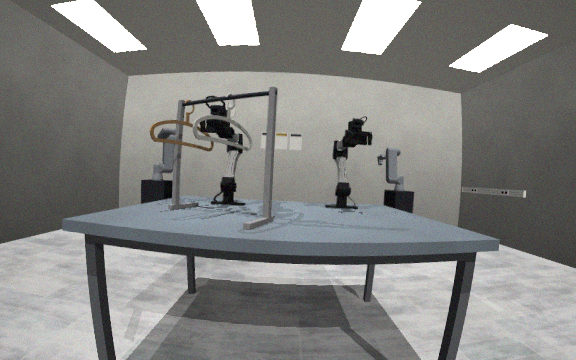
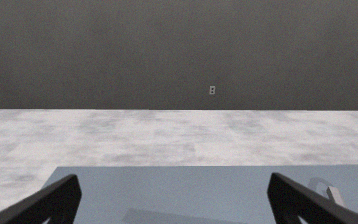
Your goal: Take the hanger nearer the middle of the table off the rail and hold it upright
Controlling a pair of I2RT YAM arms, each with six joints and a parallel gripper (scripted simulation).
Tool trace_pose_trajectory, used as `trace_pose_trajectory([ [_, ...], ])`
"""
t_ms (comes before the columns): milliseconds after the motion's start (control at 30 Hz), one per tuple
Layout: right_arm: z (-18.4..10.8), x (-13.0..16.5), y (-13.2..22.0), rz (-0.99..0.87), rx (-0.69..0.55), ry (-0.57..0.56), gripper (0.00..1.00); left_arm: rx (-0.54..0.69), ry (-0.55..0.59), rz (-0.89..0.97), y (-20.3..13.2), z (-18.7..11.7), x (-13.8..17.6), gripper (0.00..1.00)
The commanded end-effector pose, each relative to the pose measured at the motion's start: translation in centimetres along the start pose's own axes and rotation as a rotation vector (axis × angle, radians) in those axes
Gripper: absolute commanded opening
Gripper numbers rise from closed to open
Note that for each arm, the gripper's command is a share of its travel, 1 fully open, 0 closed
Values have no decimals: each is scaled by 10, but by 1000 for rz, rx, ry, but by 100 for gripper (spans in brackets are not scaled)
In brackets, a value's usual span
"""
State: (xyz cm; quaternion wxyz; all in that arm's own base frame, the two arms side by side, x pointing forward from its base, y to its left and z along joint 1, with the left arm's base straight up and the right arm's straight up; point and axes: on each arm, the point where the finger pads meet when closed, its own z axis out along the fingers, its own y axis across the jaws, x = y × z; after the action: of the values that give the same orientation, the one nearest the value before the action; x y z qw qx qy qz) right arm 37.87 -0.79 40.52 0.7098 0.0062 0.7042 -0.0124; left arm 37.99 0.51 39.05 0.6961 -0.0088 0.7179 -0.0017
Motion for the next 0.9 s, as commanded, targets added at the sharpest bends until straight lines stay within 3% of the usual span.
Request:
trace_pose_trajectory([
  [0, -1, -5, 0, -1, -1, -13, 100, 1, -15, -1, 0, -1, -6, 100],
  [533, -1, -5, 0, -1, -1, -13, 100, 1, -15, -1, 0, -1, -6, 100],
  [567, -3, -13, 8, 13, 30, 15, 54, 1, -15, -1, 0, -1, -6, 100],
  [867, -30, -44, 69, 59, 255, 275, 54, 1, -15, -1, 0, -1, -6, 100],
])
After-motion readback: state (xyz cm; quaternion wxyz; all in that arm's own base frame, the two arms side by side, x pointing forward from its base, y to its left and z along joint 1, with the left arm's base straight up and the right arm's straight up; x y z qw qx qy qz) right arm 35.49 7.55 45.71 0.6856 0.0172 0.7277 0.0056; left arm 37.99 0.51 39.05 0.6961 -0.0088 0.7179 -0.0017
